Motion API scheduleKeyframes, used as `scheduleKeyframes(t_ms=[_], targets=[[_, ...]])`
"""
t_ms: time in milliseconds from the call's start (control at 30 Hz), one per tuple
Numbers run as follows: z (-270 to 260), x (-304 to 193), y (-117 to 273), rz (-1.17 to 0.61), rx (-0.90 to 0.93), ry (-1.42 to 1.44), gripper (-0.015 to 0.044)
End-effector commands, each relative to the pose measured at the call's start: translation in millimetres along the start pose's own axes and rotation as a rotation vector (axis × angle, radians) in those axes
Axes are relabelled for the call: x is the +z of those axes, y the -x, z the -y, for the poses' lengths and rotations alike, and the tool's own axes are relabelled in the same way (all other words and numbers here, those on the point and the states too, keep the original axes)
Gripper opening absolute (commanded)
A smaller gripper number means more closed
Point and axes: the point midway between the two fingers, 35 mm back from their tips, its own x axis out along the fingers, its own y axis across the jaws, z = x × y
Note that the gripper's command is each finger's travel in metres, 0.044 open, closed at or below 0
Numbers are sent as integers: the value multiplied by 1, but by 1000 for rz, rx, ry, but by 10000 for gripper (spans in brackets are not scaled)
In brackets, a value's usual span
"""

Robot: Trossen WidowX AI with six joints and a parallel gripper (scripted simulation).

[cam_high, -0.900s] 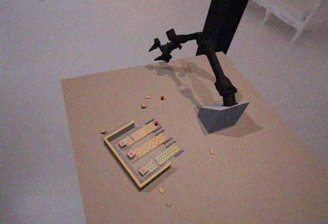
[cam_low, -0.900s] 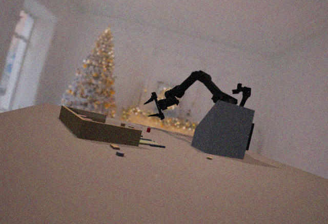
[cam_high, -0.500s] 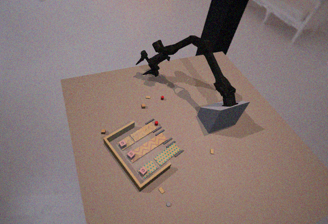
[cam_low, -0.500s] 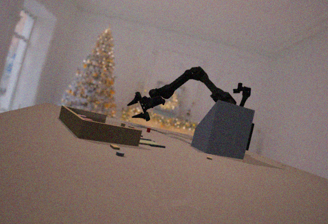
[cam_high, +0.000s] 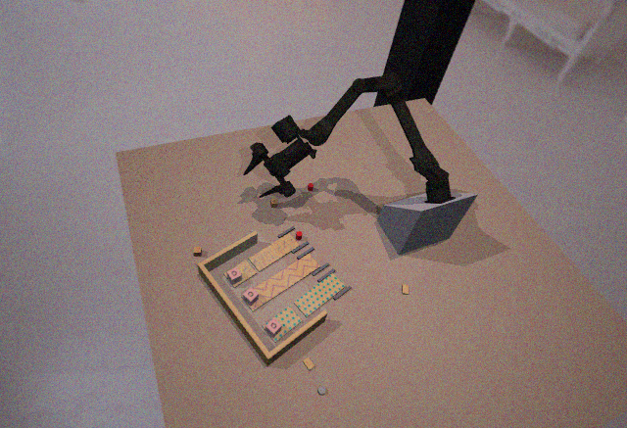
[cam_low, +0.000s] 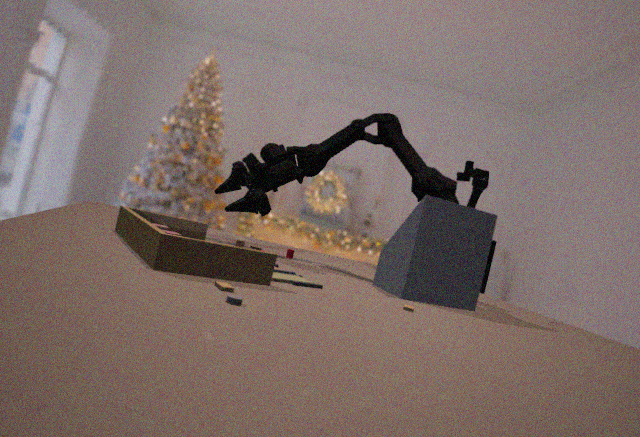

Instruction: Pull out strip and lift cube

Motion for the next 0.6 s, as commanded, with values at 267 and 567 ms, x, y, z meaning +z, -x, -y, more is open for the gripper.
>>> scheduleKeyframes(t_ms=[267,567], targets=[[-152,125,60,-4,45,-319,400],[-245,145,158,29,1,-558,400]])
